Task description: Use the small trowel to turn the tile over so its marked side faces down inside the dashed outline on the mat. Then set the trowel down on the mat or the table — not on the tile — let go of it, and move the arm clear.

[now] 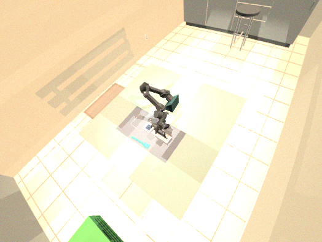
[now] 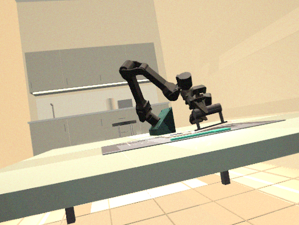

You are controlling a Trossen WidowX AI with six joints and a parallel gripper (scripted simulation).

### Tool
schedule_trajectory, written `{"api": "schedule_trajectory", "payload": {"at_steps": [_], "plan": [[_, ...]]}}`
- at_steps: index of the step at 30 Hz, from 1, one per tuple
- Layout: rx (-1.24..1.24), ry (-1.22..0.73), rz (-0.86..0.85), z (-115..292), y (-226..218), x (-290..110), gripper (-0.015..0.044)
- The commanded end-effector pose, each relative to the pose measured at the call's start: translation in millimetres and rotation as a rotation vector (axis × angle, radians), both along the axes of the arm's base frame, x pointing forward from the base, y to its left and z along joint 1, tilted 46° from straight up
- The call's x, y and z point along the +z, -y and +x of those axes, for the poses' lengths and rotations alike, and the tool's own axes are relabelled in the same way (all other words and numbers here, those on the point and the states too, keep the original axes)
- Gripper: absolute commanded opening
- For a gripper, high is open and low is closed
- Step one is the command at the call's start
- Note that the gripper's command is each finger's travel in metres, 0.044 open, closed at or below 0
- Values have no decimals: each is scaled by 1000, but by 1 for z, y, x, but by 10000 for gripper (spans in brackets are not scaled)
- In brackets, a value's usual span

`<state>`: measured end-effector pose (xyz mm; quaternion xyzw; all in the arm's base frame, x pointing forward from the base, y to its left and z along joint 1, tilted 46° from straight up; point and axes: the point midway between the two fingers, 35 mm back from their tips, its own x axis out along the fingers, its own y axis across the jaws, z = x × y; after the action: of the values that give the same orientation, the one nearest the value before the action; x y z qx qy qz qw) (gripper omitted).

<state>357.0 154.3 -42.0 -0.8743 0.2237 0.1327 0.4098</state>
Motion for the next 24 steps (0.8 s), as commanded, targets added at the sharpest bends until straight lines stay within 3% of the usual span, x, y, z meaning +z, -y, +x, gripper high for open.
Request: {"api": "schedule_trajectory", "payload": {"at_steps": [1, 24], "plan": [[9, 2, 9, 1, -1, 0, 0], [9, 1, 7, 3, 26, 26, 0]]}}
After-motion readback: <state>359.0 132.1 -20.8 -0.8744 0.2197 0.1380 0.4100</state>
